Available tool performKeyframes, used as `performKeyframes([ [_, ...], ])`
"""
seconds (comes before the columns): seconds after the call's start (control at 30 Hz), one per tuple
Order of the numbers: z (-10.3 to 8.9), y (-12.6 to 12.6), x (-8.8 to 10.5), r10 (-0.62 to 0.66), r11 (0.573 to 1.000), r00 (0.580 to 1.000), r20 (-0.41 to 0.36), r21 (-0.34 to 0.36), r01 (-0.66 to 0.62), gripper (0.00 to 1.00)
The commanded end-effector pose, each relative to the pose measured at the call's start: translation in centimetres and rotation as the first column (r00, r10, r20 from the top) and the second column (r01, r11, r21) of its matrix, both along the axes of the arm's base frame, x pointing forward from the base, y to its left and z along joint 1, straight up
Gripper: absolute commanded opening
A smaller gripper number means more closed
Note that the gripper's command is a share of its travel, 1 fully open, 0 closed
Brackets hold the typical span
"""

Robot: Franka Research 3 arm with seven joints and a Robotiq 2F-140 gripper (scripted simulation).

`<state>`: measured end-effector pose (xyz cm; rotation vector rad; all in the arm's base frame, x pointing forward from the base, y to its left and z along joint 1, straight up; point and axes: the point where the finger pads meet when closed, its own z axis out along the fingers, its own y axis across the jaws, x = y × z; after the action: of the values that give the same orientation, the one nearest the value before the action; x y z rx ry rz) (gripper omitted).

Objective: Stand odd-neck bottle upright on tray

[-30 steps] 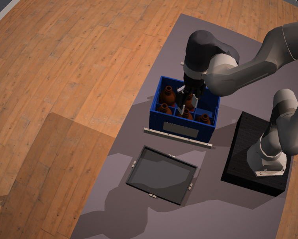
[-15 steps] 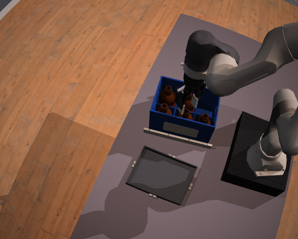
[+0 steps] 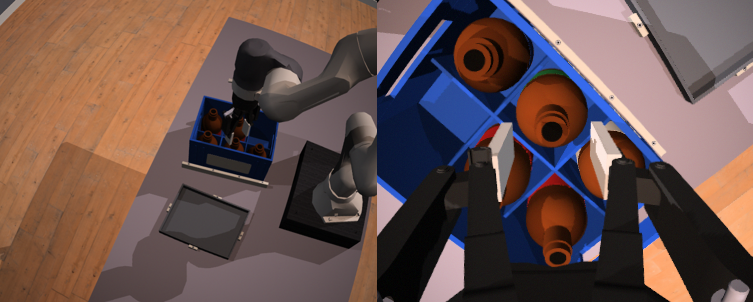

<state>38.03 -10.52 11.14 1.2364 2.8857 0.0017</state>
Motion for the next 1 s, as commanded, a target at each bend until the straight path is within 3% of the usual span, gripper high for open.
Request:
performKeyframes([
  [0.0,-0.2,0.0,0.1,0.000,1.000,1.000,0.002,0.003,0.000,0.44],
  [0.97,-3.0,0.0,0.1,0.000,1.000,1.000,0.002,0.003,0.000,0.44],
])
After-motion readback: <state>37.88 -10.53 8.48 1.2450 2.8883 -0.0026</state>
